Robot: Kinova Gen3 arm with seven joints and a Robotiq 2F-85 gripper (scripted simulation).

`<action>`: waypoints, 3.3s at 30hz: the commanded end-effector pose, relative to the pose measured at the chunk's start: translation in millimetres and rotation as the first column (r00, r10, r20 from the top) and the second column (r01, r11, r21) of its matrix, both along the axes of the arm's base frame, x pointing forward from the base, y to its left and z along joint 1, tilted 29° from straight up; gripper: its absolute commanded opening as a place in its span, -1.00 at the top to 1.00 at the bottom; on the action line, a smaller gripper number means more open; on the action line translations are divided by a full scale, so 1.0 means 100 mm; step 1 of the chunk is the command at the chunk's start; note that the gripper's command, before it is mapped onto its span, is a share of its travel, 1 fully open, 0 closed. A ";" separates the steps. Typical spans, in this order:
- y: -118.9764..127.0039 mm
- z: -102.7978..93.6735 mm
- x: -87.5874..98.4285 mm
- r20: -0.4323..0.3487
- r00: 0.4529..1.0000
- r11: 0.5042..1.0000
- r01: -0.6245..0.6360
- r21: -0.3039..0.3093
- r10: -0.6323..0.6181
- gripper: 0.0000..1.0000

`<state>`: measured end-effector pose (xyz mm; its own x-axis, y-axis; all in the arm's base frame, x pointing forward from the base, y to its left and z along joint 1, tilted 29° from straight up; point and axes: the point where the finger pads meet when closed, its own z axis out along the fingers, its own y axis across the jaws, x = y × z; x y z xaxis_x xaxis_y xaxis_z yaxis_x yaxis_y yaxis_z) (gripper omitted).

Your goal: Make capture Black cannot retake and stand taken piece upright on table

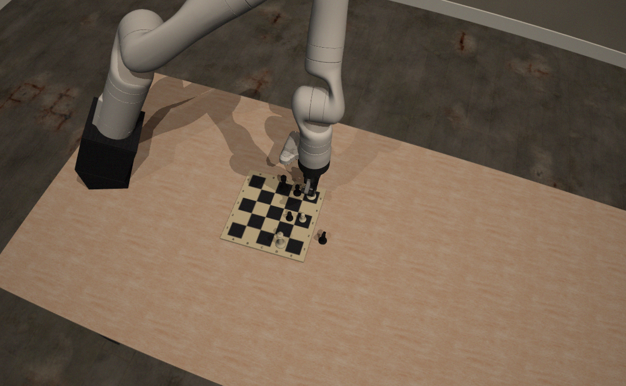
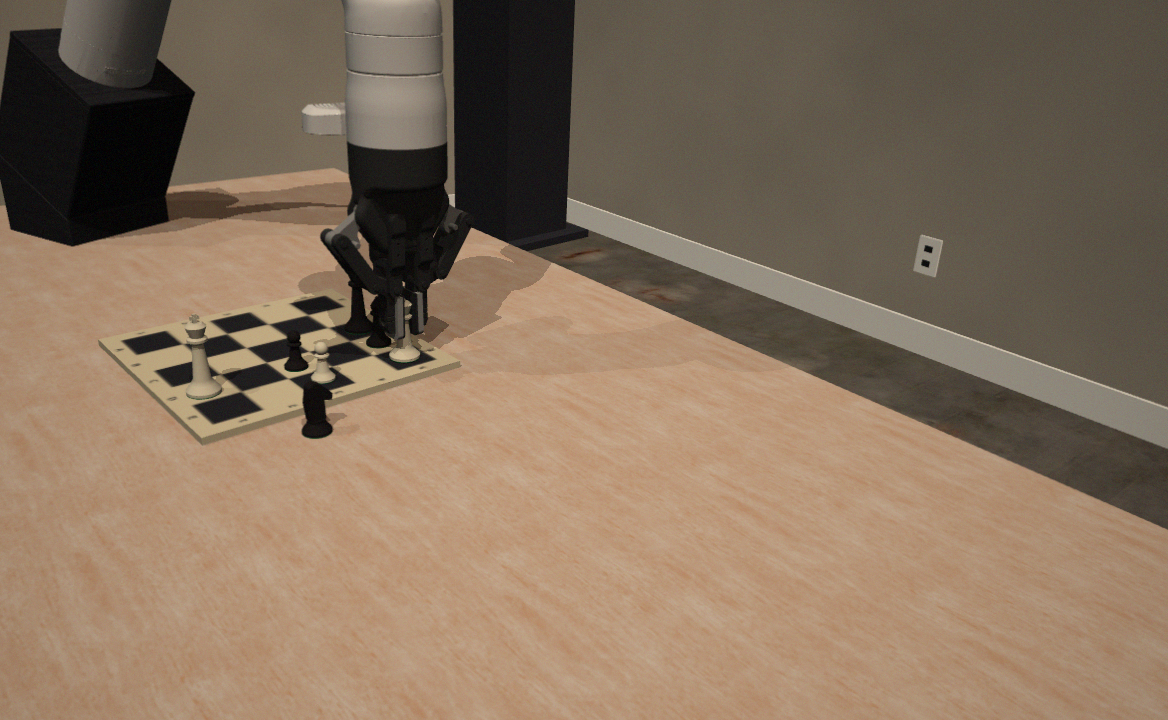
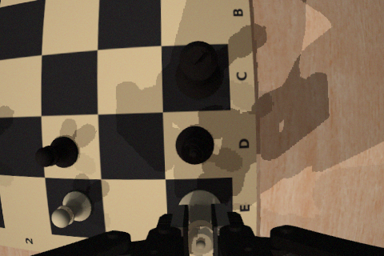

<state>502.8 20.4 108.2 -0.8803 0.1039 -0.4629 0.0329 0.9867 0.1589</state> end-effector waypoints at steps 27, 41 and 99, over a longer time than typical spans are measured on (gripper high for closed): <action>0.00 0.01 0.00 0.001 1.000 1.000 0.000 0.000 0.000 0.18; -0.03 0.19 -0.10 0.001 1.000 1.000 0.000 0.000 0.000 0.18; -0.12 0.81 -0.44 0.001 1.000 1.000 0.000 0.000 0.000 -1.00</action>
